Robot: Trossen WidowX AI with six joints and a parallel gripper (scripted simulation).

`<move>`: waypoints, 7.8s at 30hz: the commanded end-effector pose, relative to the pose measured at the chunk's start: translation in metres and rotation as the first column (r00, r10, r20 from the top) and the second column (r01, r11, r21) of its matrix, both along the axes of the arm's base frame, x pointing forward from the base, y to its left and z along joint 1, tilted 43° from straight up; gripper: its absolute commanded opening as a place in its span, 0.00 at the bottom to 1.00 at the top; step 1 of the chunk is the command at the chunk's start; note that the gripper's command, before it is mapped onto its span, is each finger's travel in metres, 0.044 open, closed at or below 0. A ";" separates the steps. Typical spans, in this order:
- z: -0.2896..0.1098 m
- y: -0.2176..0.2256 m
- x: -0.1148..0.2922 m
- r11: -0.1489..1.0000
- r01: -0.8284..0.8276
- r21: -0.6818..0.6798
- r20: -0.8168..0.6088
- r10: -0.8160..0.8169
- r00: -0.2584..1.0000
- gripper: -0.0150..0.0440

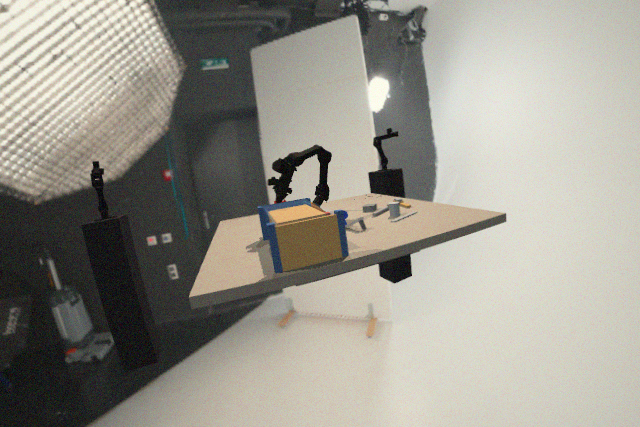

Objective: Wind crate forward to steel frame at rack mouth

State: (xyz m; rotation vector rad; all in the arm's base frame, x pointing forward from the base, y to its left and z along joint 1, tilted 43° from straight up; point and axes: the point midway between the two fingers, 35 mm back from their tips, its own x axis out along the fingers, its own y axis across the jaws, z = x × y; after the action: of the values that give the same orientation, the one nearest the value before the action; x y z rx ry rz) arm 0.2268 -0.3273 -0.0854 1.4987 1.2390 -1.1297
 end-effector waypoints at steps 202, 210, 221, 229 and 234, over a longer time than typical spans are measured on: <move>0.049 0.111 -0.136 0.997 -0.014 0.072 -0.009 0.014 1.000 0.25; 0.046 0.109 -0.143 0.997 -0.014 0.072 -0.010 0.014 1.000 0.25; 0.041 0.105 -0.153 0.997 -0.013 0.071 -0.010 0.014 1.000 0.25; 0.037 0.102 -0.160 0.997 -0.013 0.070 -0.011 0.014 1.000 0.25; 0.035 0.100 -0.164 0.997 -0.013 0.070 -0.011 0.014 1.000 0.25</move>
State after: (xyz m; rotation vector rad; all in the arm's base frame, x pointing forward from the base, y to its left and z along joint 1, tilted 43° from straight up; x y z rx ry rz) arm 0.0676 -0.2330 -0.0374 1.5306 1.2651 -1.1042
